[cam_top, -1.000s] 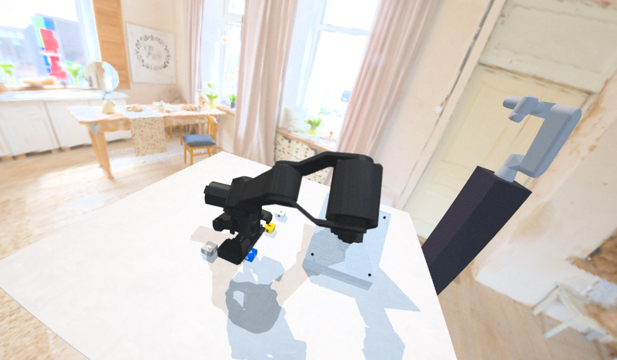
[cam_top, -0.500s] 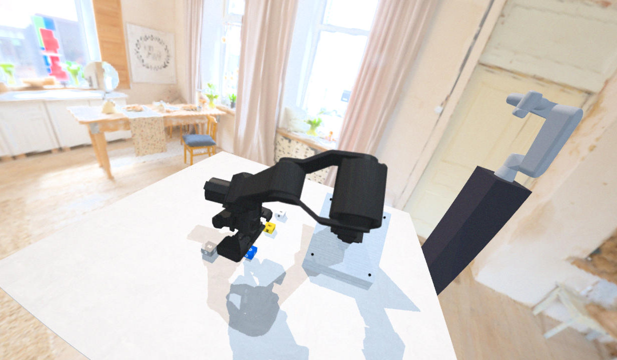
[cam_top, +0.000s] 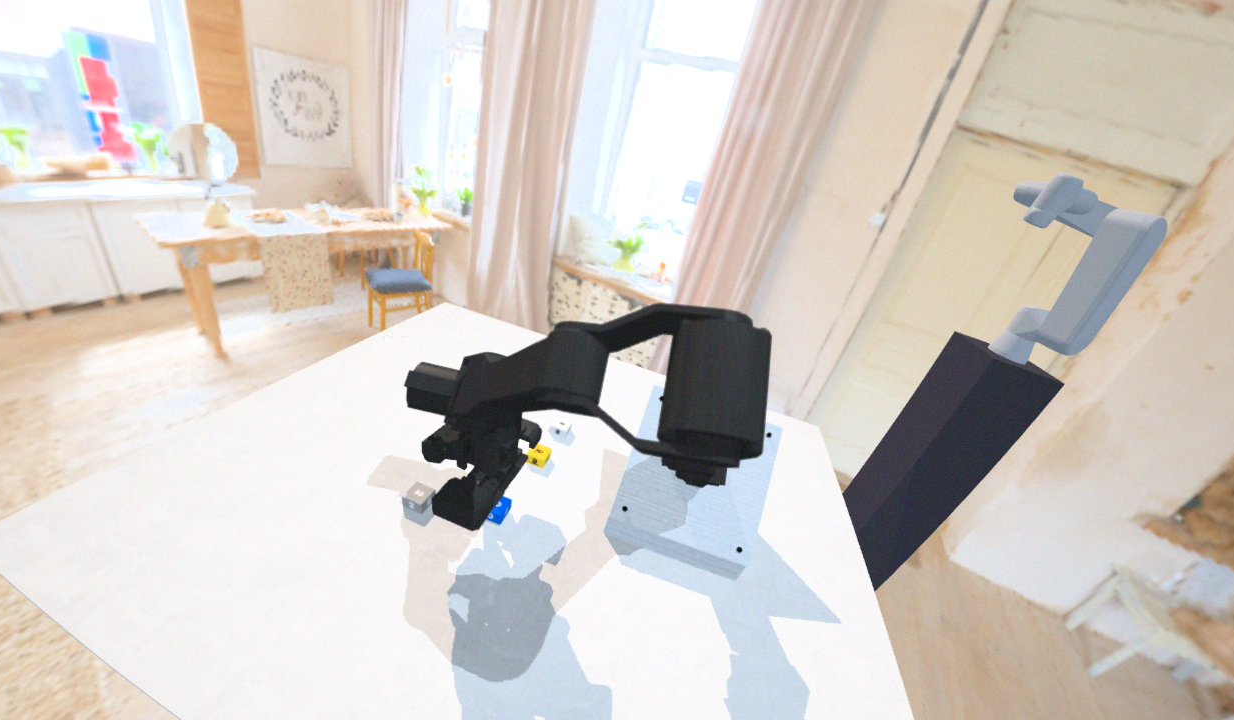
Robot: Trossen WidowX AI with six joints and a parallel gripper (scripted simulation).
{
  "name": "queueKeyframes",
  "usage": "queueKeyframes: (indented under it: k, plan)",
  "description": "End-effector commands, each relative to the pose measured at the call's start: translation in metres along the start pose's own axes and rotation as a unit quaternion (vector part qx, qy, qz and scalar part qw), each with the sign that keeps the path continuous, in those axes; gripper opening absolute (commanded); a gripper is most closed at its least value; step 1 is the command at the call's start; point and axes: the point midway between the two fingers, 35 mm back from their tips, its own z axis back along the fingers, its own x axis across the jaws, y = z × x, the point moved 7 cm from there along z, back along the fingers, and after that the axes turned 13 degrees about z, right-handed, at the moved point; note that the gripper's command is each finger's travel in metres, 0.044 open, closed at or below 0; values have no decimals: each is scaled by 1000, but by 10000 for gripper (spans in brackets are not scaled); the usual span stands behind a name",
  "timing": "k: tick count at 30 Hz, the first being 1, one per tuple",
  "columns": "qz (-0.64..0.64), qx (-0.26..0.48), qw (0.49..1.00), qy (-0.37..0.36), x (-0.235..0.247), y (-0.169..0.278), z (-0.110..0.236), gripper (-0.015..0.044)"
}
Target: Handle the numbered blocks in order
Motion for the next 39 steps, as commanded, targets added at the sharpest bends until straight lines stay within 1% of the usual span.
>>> queueKeyframes:
  k: [1, 12, 22, 23, 26, 30, 34, 36, 39]
  plan:
    - [-6, 3, 1000, 0, -2, 1, -6, 120]
    - [-6, 3, 1000, 0, -2, 1, -6, 120]
    - [-6, 3, 1000, 0, -2, 1, -6, 383]
    - [-6, 3, 1000, 0, -2, 1, -6, 400]
    - [-6, 3, 1000, 0, -2, 1, -4, 400]
    - [-6, 3, 1000, 1, -2, 1, 28, 400]
    - [-6, 3, 1000, 1, -2, 1, 30, 400]
    - [-6, 3, 1000, 3, -3, -1, 40, 348]
    - [-6, 4, 1000, 5, -4, -2, 86, 269]
